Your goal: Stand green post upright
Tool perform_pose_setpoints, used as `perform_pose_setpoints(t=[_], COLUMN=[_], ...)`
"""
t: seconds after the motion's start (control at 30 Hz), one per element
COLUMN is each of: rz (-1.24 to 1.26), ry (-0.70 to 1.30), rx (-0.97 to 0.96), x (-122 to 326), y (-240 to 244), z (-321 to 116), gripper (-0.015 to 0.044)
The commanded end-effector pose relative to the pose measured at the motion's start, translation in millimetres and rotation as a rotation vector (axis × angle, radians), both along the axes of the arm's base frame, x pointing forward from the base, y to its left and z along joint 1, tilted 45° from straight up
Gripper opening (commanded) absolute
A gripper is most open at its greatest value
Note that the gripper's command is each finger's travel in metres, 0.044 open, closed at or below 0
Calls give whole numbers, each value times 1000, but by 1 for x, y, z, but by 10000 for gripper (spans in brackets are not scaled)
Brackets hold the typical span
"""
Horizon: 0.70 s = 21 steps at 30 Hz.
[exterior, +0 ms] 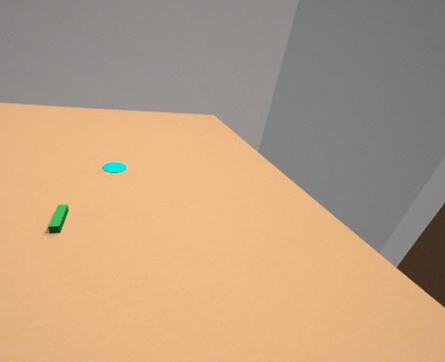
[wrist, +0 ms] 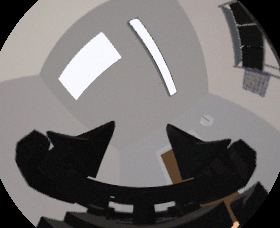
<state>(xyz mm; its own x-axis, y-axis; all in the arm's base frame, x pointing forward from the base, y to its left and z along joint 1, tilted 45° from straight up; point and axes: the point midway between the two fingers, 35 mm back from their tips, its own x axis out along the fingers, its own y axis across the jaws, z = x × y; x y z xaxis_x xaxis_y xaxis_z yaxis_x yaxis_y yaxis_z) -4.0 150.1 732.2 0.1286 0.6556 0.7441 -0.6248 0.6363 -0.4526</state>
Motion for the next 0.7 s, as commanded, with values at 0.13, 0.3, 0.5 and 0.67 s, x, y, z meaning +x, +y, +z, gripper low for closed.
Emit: perform_pose_setpoints(t=[0.13, 0.3, 0.5, 0.67], rz=[-5, -24, -39, -75], ry=[-8, -8, 4, 46], rx=[68, 204, 350, 518], x=[4, 18, 36, 67], y=[-22, -66, -110, -162], z=[8, 20, 28, 29], gripper=[269, 233, 233, 233])
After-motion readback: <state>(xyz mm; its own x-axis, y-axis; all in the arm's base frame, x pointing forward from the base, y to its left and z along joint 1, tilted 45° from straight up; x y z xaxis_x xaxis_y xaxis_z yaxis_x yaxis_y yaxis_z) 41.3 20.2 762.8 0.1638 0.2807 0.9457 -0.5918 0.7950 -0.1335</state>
